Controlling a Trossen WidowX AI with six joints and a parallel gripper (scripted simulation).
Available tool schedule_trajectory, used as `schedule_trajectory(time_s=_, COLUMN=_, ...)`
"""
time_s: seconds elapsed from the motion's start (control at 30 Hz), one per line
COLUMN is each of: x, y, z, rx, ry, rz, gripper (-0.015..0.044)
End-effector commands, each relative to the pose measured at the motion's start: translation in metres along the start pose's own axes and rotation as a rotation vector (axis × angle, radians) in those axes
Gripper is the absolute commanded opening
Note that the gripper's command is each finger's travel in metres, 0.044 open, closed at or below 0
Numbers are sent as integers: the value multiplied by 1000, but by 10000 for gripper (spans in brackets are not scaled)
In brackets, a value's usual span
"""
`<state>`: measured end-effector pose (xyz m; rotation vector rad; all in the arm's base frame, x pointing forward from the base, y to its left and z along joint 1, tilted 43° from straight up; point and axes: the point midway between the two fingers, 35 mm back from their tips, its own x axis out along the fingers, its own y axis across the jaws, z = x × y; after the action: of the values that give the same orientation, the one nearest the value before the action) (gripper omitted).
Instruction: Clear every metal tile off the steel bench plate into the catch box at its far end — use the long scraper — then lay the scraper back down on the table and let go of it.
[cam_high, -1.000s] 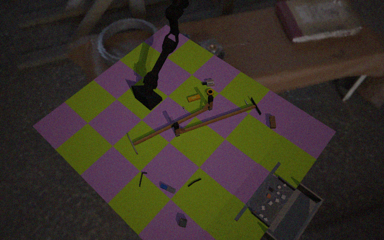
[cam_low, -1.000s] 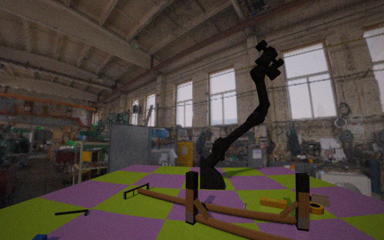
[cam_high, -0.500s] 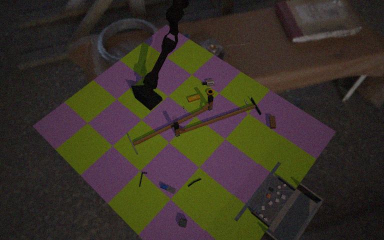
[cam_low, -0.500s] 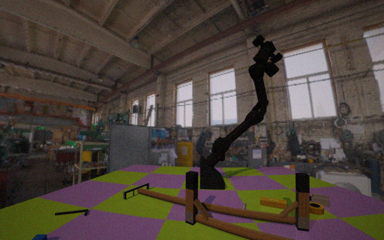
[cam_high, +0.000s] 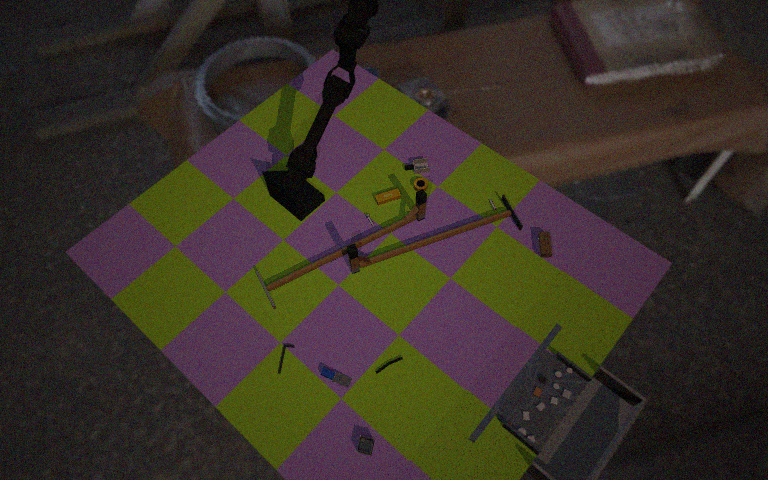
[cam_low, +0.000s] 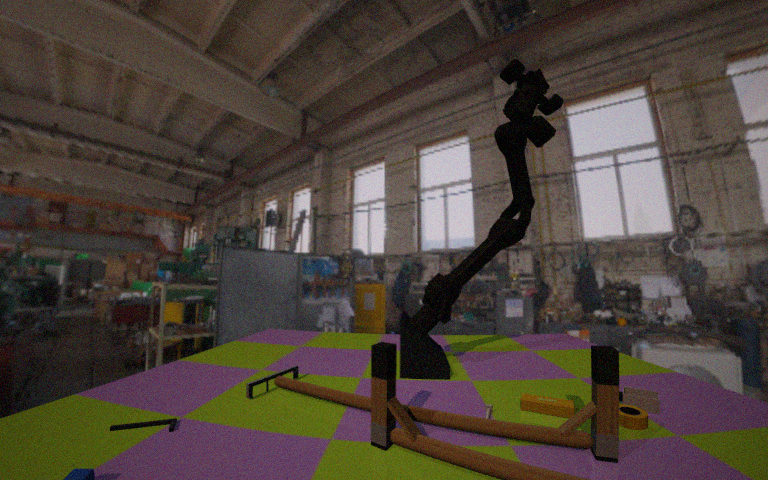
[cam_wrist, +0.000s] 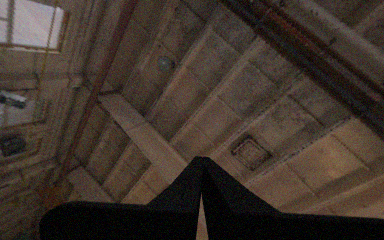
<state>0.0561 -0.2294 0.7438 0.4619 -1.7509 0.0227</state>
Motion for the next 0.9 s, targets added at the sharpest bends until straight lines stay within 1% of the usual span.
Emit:
schedule_trajectory(time_s=0.0, x=-2, y=-11, z=-8, rx=-4, ry=22, rz=-26, gripper=0)
schedule_trajectory(time_s=0.87, x=-23, y=-63, z=-69, rx=24, ry=165, rz=-166, gripper=0)
